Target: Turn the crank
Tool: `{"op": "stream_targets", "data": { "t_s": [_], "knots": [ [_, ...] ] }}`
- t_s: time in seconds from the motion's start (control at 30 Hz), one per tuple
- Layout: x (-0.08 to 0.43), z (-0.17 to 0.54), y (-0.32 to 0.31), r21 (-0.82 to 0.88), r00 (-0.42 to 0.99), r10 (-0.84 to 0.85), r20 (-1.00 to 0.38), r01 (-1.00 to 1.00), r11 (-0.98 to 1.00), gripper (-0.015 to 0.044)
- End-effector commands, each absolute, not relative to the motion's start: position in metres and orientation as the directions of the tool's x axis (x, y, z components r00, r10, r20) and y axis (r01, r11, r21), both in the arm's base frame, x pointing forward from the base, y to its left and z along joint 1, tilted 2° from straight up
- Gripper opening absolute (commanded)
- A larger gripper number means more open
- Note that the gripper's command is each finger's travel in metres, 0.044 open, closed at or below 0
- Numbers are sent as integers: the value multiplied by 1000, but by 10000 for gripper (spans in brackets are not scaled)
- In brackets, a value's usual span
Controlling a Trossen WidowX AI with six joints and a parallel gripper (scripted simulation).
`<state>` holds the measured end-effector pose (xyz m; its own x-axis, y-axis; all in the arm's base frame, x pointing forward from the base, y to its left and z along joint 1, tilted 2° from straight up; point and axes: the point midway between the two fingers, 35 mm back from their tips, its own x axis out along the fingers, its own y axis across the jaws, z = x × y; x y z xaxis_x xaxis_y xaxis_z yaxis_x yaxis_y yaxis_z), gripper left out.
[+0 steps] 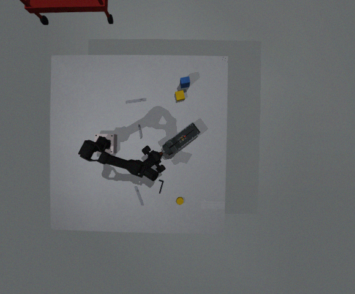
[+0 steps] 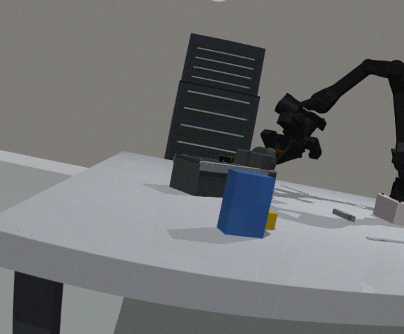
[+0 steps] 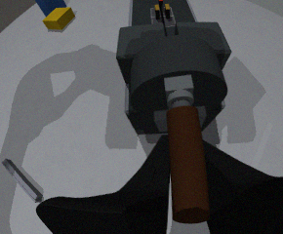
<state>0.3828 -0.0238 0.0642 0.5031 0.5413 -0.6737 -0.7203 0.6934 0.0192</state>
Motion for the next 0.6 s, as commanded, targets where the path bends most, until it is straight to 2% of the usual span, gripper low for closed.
{"op": "stream_targets", "data": {
  "t_s": [0.0,0.3,0.57],
  "knots": [
    [389,66,-30,0,517,529,-673,-715,699,0],
    [383,64,-24,19,503,541,-674,-720,693,0],
    [383,64,-24,19,503,541,-674,-720,693,210]
  ]
}}
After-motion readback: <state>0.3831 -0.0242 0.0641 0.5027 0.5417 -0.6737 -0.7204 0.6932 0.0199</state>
